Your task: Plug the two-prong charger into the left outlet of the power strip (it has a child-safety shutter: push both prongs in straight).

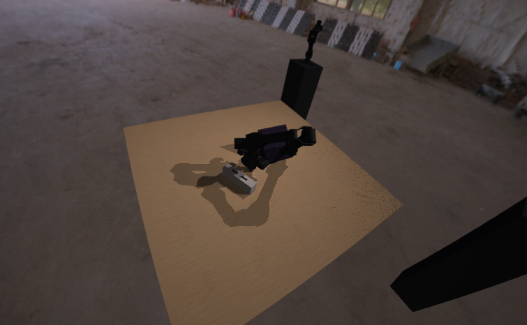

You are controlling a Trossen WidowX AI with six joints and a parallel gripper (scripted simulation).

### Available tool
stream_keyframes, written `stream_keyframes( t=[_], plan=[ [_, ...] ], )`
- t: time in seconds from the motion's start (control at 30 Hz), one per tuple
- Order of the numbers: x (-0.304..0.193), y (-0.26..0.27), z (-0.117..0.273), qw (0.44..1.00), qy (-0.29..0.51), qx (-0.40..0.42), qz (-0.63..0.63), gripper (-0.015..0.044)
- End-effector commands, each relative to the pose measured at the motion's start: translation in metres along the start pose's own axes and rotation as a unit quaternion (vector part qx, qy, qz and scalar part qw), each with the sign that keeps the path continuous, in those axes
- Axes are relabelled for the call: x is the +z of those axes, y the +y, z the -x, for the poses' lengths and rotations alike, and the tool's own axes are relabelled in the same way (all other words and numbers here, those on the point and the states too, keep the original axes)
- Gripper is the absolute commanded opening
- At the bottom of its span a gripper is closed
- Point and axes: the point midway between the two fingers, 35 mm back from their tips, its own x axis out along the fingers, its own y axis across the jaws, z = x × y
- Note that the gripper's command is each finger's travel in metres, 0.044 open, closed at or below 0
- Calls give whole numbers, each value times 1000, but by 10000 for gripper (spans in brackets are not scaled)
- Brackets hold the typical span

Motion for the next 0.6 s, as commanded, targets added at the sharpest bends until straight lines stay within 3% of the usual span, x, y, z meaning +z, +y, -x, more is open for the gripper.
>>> stream_keyframes(
  t=[0.0,0.33,0.57],
  plan=[
    [0,-1,7,1000,-1,-2,1,0],
    [-5,-1,50,1000,-2,-1,-1,0],
    [-5,3,49,1000,-1,-1,0,0]
  ],
)
